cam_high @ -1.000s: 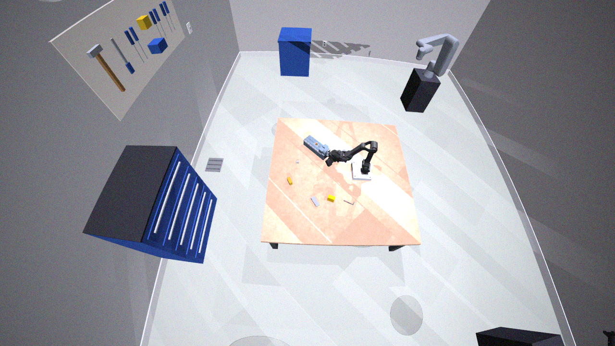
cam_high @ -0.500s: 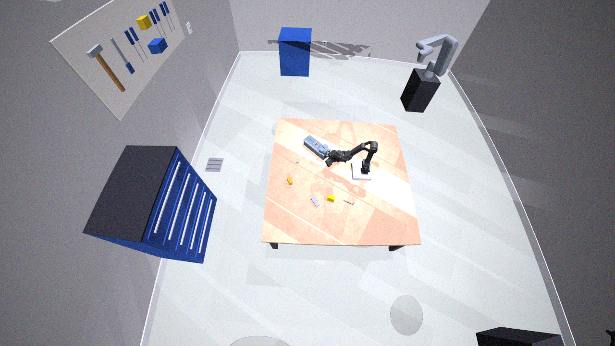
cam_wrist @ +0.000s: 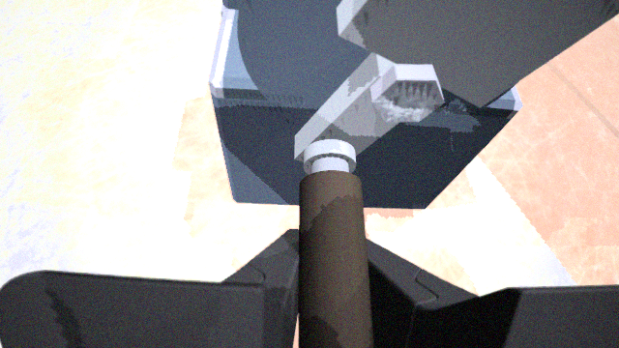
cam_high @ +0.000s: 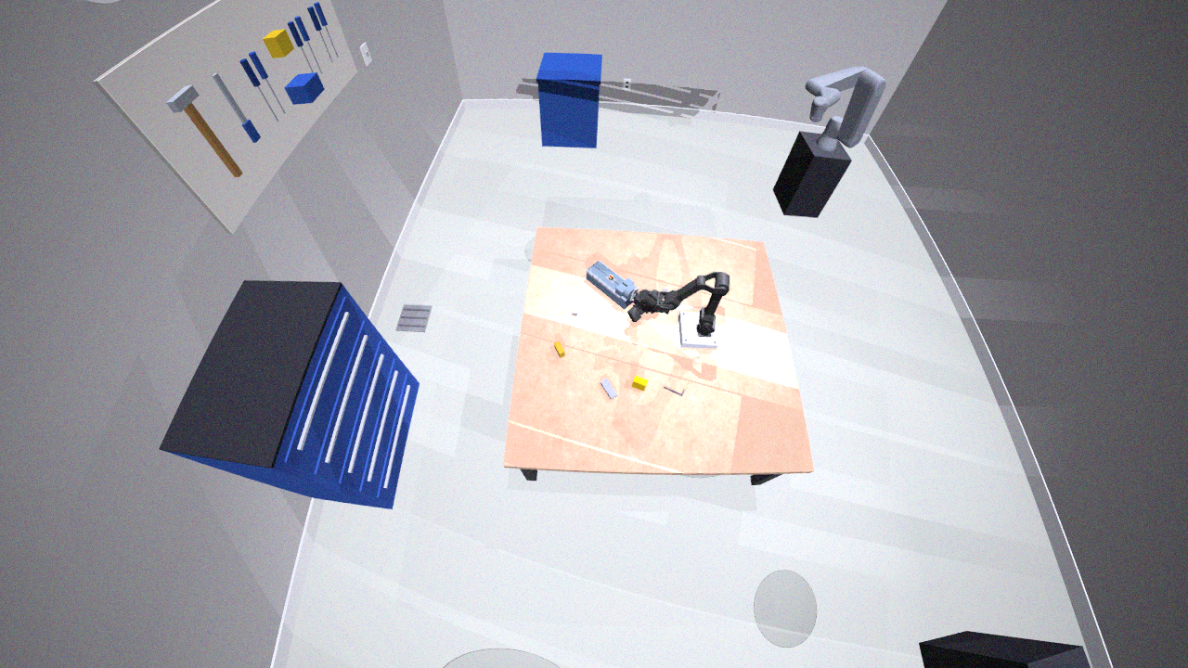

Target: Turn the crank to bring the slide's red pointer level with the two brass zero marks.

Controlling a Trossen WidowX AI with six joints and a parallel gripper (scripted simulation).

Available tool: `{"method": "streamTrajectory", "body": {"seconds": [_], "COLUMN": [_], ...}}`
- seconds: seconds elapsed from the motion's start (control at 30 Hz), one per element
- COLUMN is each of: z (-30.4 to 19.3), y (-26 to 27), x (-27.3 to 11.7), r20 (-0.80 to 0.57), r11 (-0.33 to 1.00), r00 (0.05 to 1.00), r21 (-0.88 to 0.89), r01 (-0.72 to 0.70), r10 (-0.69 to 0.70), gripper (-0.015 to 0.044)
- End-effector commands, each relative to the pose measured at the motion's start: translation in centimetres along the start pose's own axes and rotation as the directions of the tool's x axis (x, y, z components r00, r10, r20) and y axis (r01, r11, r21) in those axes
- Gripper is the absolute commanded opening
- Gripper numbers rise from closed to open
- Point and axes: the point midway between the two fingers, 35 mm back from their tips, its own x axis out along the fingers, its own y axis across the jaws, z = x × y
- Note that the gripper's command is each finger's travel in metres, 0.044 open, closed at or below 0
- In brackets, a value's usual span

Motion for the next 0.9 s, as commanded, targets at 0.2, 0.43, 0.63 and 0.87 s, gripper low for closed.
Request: {"method": "streamTrajectory", "body": {"seconds": [0.2,0.43,0.63,0.87], "z": [0.3,0.35,0.41,0.48], "y": [0.91,0.99,1.06,1.15], "x": [-0.37,-0.43,-0.49,-0.57], "r20": [0.008,0.008,0.008,0.008], "r11": [1.0,1.0,1.0,1.0], "r00": [1.0,1.0,1.0,1.0], "r21": [-0.002,-0.002,-0.002,-0.002], "r01": [-0.025,-0.025,-0.025,-0.025], "r10": [0.025,0.025,0.025,0.025], "gripper": [0.0,0.0,0.0,0.0]}}
